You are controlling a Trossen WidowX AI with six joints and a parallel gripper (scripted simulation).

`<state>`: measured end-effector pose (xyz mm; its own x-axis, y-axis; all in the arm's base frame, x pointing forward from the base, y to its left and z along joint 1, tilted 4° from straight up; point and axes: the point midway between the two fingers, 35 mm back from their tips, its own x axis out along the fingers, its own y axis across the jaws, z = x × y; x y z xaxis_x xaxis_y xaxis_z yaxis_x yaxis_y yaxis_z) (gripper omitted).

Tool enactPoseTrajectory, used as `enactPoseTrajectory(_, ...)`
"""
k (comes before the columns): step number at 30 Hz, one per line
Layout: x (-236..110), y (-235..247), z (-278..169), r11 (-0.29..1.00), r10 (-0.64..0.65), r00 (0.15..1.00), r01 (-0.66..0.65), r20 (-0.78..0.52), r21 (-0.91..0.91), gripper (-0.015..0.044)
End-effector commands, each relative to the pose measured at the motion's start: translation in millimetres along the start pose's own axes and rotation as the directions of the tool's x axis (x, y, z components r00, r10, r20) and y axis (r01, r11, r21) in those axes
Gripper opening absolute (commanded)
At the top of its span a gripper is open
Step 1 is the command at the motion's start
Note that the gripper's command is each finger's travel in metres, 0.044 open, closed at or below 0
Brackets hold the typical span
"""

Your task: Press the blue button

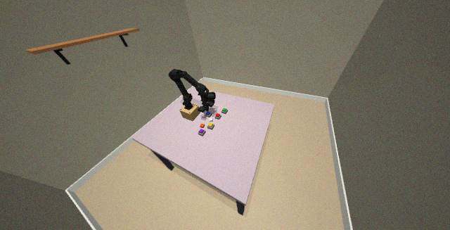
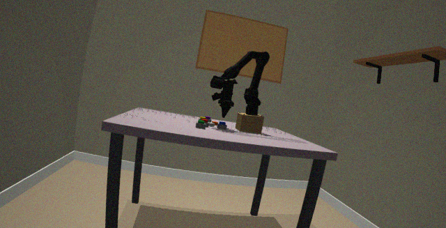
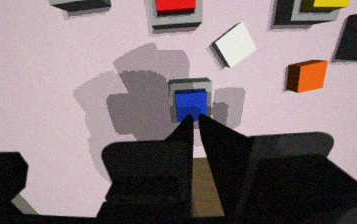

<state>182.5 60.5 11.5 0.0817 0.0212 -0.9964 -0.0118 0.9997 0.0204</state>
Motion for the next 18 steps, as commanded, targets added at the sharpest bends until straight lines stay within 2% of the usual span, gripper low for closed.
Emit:
enactPoseTrajectory(1,0.6,0.7,-0.3,1.0,0.005,1.0,-0.005,-0.002,-0.006,0.002)
enactPoseTrajectory(18,24.7,1.0,0.0,1.0,0.004,1.0,-0.004,-0.002,-0.006,0.002)
